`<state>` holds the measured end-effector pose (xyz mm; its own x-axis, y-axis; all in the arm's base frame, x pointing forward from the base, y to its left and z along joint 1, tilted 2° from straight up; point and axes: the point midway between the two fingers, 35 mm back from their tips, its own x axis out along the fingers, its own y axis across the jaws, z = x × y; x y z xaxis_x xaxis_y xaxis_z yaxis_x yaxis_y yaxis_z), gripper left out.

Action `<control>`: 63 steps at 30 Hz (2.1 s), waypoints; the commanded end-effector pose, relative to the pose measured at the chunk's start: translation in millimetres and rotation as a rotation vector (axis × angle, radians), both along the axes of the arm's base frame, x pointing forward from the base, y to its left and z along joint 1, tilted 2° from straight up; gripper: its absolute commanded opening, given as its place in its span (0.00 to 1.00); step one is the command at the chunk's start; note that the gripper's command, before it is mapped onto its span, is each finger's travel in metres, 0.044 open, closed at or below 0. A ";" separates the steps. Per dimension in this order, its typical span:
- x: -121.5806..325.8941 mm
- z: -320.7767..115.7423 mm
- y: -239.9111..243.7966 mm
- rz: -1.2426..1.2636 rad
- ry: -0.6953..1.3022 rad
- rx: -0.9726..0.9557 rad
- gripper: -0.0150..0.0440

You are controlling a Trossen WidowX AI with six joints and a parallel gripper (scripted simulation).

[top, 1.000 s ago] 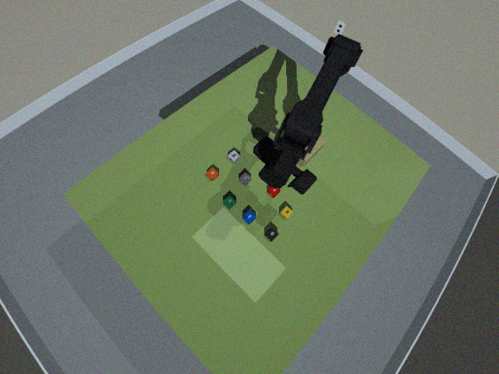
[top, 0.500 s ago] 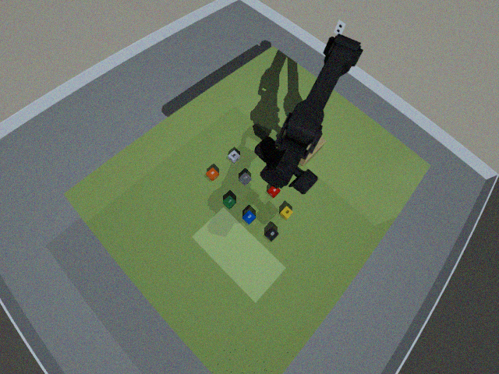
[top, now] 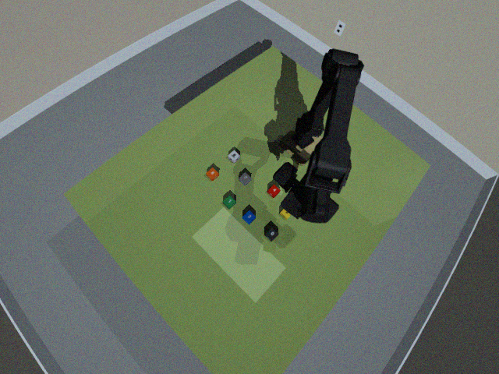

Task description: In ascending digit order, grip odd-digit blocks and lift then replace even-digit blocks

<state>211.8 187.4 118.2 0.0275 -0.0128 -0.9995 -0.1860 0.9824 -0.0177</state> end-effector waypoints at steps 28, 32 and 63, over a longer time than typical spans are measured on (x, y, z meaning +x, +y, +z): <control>89.5 5.8 19.2 -0.011 -0.011 0.007 0.93; 91.3 5.7 19.2 -0.011 -0.012 0.007 0.93; 113.5 7.2 -63.5 -0.011 -0.014 -0.001 0.93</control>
<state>328.6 128.2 128.2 0.0496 -0.0114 -0.9987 -0.1502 0.9885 -0.0187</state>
